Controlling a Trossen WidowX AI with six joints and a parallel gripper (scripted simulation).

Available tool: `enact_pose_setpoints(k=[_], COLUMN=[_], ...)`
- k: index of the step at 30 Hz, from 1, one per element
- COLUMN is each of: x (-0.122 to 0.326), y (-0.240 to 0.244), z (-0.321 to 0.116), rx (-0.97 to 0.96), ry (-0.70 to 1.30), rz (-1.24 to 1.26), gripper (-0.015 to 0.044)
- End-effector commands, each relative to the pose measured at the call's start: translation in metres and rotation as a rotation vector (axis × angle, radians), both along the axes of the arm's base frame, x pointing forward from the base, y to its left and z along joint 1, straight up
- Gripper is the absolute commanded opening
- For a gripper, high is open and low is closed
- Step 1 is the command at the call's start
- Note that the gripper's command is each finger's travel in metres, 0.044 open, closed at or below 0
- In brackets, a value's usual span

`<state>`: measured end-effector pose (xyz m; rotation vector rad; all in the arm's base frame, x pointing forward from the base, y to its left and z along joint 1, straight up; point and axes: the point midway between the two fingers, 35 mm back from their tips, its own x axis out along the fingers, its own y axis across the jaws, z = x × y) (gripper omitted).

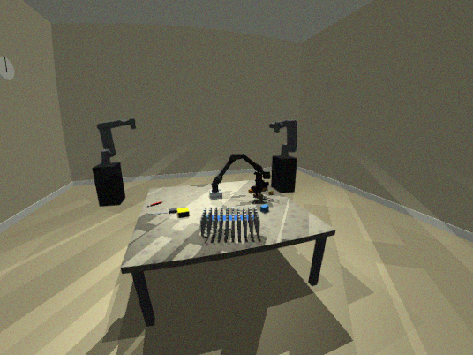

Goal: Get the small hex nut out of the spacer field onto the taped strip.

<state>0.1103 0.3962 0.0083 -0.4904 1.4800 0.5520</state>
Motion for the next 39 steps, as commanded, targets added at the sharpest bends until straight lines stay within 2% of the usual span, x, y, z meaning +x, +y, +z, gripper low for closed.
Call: enact_pose_setpoints(k=[1,8,12,19,24,28,34,39], x=[-0.002,-0.002,-0.002,-0.002,-0.001,-0.001,-0.001,-0.001], y=[-0.003,-0.003,-0.003,-0.003,-0.002,-0.004,-0.004,-0.004], z=[-0.01,-0.019,-0.019,-0.019,0.012,0.041,0.043,0.041], rx=[-0.01,-0.01,-0.01,-0.01,-0.008,-0.007,-0.006,-0.005], ry=[0.008,0.008,0.008,0.008,0.006,0.004,0.004,0.01], rz=[-0.006,-0.006,-0.006,-0.006,-0.003,-0.001,-0.022,-0.18], gripper=[0.028,0.028,0.0175,0.0128,0.0,0.0,0.0,0.0])
